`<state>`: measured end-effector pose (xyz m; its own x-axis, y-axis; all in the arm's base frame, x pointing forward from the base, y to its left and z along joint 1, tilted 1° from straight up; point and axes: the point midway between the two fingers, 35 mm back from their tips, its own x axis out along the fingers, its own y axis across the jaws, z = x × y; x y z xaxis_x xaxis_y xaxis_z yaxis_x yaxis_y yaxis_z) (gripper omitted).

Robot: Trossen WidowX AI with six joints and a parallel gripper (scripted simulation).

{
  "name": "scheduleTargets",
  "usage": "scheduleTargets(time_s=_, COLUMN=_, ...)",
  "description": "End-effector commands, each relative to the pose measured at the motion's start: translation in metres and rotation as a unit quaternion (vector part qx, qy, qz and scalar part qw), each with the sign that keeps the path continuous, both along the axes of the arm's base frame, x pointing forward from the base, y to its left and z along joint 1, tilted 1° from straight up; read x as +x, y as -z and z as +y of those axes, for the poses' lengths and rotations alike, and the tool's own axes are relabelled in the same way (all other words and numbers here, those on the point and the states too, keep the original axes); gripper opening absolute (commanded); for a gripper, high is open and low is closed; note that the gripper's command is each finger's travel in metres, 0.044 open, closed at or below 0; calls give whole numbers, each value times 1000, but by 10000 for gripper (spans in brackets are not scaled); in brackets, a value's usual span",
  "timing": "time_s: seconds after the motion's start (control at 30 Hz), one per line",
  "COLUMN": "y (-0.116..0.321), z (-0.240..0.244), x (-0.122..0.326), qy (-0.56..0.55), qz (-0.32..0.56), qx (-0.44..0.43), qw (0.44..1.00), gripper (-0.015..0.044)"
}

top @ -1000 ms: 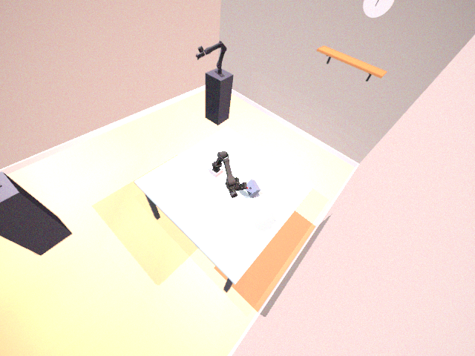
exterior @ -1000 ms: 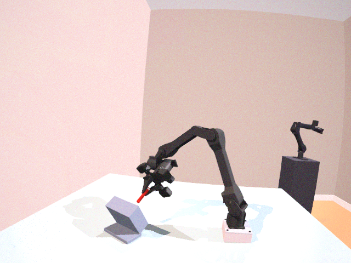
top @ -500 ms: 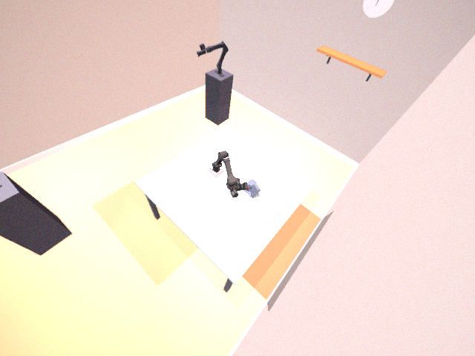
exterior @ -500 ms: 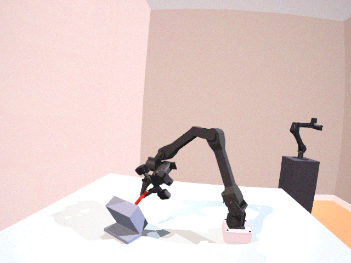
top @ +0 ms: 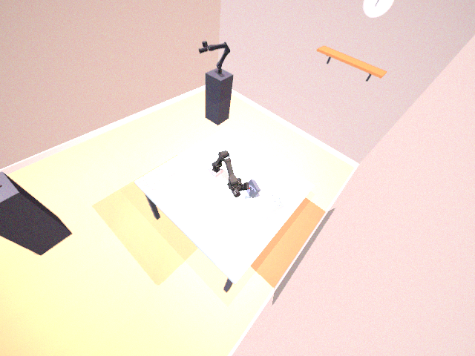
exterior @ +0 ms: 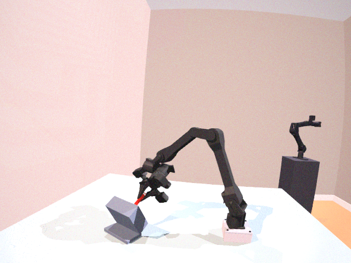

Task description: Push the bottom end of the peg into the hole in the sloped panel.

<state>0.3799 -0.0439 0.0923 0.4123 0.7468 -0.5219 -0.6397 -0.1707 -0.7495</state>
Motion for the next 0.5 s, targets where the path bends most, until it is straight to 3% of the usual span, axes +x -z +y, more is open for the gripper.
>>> scheduleTargets(time_s=0.0, y=1, z=3, x=2, qy=0, qz=-1, qx=2, qw=1000, gripper=0)
scheduleTargets(time_s=0.47, y=0, z=0, x=0, qy=0, qz=0, qx=0, qw=1000, gripper=0)
